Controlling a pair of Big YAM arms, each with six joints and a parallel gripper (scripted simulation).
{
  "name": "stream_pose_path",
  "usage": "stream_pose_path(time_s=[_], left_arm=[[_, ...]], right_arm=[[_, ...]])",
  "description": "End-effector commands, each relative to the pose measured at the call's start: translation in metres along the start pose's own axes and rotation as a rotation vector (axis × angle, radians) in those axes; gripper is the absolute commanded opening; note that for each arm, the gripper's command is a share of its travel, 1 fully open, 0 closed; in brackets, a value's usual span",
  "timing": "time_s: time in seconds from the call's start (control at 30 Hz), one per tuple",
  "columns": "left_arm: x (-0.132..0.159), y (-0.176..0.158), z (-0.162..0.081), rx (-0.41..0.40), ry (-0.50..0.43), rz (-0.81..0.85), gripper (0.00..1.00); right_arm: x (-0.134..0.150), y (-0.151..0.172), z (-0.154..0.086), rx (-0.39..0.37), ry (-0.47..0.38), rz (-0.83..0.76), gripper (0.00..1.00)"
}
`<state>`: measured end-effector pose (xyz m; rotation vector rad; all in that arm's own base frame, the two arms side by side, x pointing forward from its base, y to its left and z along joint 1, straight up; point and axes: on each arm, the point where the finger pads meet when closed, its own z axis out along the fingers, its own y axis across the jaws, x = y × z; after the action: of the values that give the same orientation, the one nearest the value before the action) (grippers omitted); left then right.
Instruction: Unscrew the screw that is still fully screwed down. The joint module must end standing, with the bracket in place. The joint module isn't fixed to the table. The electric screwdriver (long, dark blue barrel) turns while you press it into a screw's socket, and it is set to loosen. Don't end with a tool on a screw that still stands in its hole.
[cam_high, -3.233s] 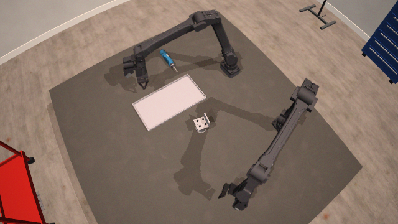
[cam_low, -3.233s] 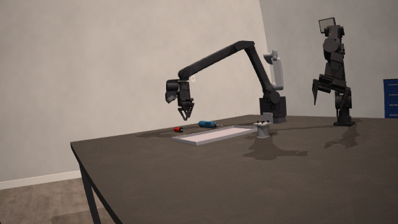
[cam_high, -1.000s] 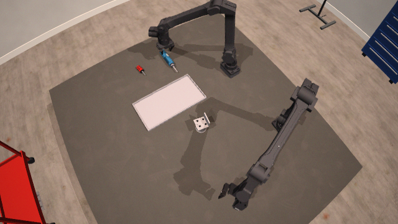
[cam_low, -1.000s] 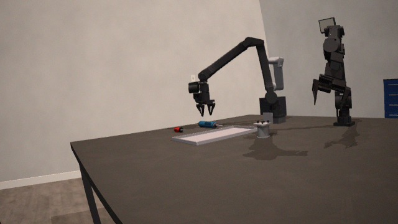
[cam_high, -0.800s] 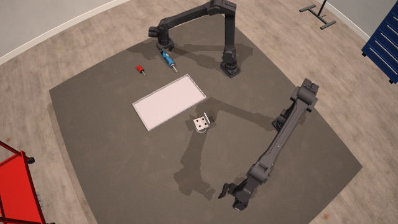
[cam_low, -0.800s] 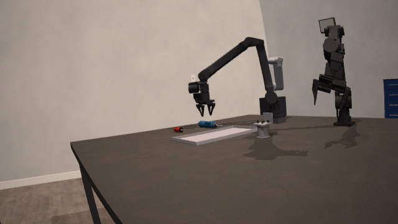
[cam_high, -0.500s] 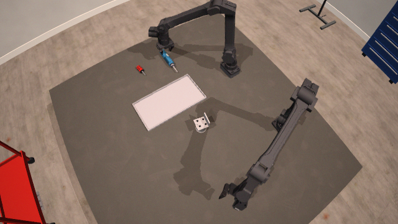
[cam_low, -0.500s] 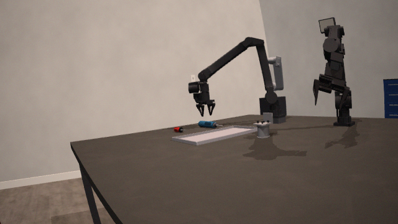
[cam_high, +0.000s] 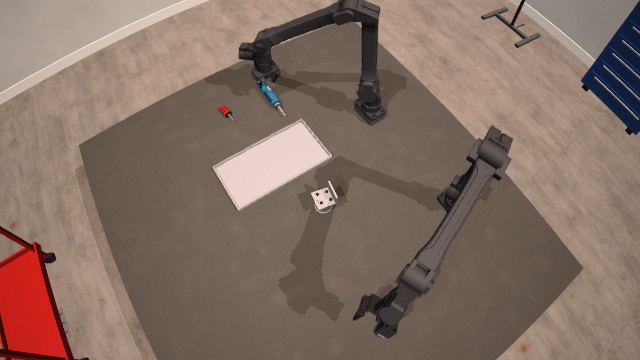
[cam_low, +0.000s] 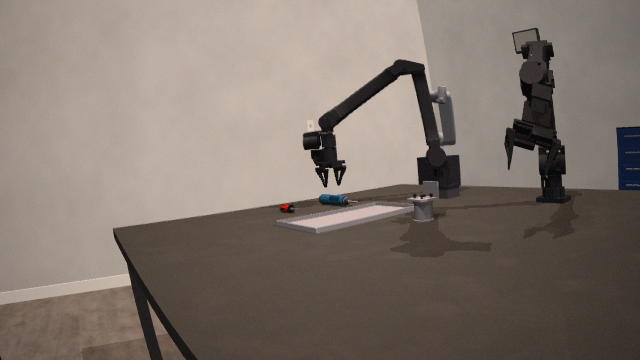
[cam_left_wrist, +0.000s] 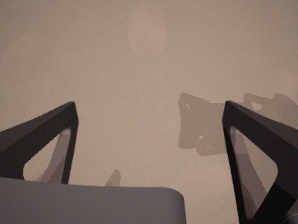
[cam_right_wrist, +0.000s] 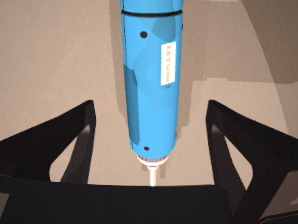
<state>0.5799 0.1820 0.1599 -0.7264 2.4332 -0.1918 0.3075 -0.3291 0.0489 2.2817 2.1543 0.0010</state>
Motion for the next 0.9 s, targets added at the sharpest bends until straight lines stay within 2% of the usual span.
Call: stream_pose_path(time_s=[0.0,0.4,0.43,0.6,0.67,0.77,0.83,0.87], left_arm=[[-0.020,-0.008,-0.010,0.012,-0.041,0.007,0.86],[-0.020,-0.008,-0.010,0.012,-0.041,0.007,0.86],[-0.004,-0.018,-0.012,0.038,-0.028,0.052,0.86],[0.018,-0.044,-0.010,0.125,0.015,0.174,0.86],[0.034,-0.051,0.001,0.154,0.060,0.217,0.86],[0.048,-0.066,0.002,0.207,0.091,0.288,0.86],[0.037,-0.078,-0.003,0.231,0.071,0.319,0.86],[0.031,-0.071,-0.008,0.225,0.058,0.310,0.86]], right_arm=[[0.005,0.005,0.008,0.003,0.000,-0.001,0.65],[0.005,0.005,0.008,0.003,0.000,-0.001,0.65],[0.005,0.005,0.008,0.003,0.000,-0.001,0.65],[0.005,0.005,0.008,0.003,0.000,-0.001,0.65],[0.005,0.005,0.008,0.003,0.000,-0.001,0.65],[0.005,0.005,0.008,0.003,0.000,-0.001,0.65],[0.005,0.005,0.008,0.003,0.000,-0.001,0.65],[0.005,0.005,0.008,0.003,0.000,-0.001,0.65]])
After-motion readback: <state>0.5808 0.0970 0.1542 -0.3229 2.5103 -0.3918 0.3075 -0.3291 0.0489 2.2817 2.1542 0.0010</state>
